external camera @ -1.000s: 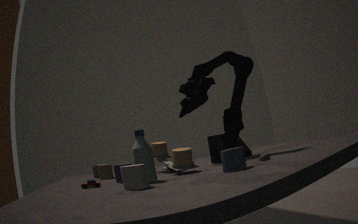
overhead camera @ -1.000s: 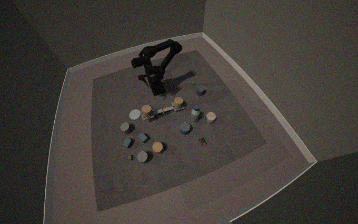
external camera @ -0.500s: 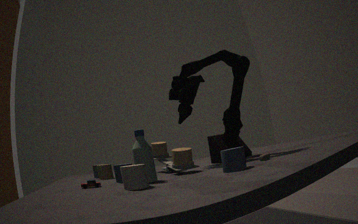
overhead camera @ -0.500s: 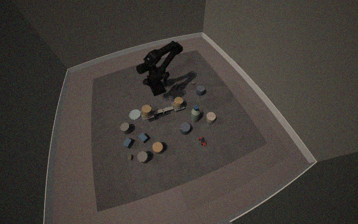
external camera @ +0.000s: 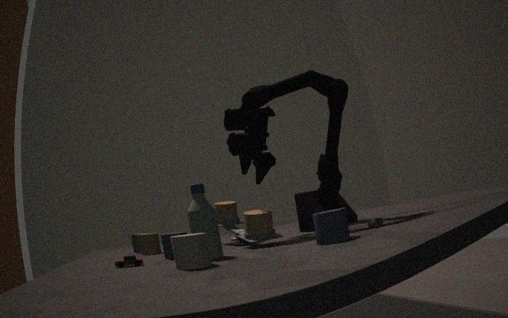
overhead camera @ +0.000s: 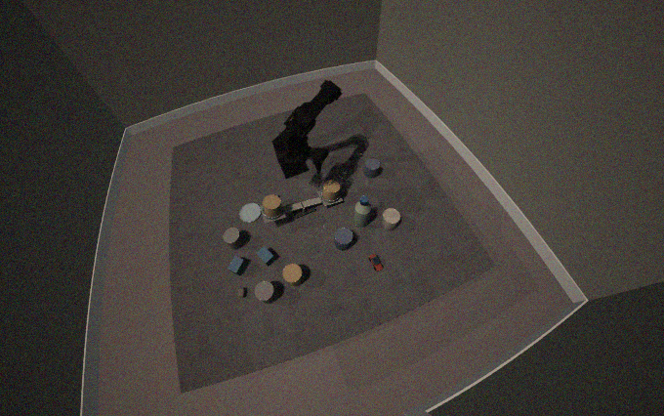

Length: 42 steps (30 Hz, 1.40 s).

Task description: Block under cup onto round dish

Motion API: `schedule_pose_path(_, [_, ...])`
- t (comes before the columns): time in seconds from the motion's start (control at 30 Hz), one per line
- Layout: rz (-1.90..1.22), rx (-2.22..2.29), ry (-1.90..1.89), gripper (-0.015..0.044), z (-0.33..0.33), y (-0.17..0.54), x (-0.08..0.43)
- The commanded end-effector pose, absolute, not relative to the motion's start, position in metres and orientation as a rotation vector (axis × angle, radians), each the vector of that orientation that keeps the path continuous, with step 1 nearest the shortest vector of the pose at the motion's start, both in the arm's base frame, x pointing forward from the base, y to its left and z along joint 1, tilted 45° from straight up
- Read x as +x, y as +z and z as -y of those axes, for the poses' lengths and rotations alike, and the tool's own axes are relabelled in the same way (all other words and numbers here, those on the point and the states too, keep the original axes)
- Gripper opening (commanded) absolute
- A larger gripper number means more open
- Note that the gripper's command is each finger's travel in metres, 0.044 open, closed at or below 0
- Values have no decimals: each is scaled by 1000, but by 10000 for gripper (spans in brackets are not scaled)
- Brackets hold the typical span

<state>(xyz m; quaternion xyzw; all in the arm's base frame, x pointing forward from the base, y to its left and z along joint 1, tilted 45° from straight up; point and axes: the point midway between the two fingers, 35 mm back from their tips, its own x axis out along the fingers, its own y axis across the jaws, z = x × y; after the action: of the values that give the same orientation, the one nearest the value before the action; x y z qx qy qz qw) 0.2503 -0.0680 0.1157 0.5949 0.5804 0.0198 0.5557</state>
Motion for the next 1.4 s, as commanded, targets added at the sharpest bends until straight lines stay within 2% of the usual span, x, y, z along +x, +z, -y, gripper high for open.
schedule_pose_path(0.0, [-1463, 1476, -55, 440, 53, 118, 261])
schedule_pose_path(0.7, [-1743, 1761, -708, 440, -29, 130, 292])
schedule_pose_path(1.37, [-1743, 1763, -714, 440, -46, 113, 293])
